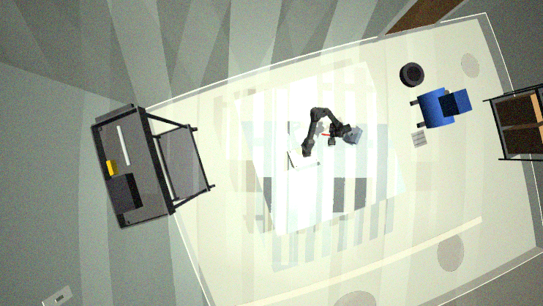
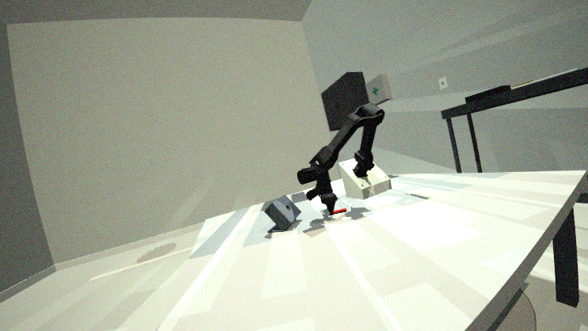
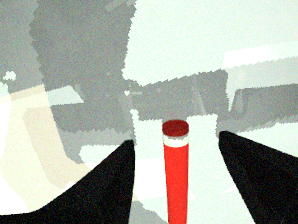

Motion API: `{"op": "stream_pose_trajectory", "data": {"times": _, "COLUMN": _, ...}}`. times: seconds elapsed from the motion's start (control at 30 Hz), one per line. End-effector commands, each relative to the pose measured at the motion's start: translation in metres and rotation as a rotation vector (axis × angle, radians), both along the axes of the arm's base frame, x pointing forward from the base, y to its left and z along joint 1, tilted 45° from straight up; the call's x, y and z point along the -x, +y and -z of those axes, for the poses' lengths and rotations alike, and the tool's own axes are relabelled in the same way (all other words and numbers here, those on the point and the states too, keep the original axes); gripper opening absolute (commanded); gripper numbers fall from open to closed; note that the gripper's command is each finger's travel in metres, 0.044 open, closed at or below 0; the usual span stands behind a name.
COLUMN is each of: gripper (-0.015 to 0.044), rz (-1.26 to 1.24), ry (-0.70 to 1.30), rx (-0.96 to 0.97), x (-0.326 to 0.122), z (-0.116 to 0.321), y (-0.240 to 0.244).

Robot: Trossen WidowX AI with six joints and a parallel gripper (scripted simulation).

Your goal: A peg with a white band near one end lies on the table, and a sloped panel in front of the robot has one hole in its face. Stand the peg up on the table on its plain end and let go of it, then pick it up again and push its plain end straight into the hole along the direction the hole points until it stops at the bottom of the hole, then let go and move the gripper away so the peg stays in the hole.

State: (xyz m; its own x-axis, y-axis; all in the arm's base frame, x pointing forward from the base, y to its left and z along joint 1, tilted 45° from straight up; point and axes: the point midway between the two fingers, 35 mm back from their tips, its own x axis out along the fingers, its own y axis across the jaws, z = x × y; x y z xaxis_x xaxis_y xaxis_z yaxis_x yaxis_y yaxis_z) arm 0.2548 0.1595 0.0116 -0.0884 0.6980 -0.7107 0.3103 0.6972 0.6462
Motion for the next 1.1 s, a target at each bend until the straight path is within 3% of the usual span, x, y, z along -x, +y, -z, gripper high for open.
{"op": "stream_pose_trajectory", "data": {"times": 0.0, "gripper": 0.0125, "rz": 0.002, "ry": 0.002, "rx": -0.005, "x": 0.0002, "z": -0.0001, "y": 0.0007}}
{"op": "stream_pose_trajectory", "data": {"times": 0.4, "gripper": 0.011, "rz": 0.002, "ry": 0.002, "rx": -0.005, "x": 0.0002, "z": -0.0001, "y": 0.0007}}
{"op": "stream_pose_trajectory", "data": {"times": 0.7, "gripper": 0.005, "rz": 0.002, "ry": 0.002, "rx": -0.005, "x": 0.0002, "z": -0.0001, "y": 0.0007}}
{"op": "stream_pose_trajectory", "data": {"times": 1.07, "gripper": 0.005, "rz": 0.028, "ry": -0.028, "rx": 0.011, "x": 0.0012, "z": -0.0025, "y": -0.0015}}
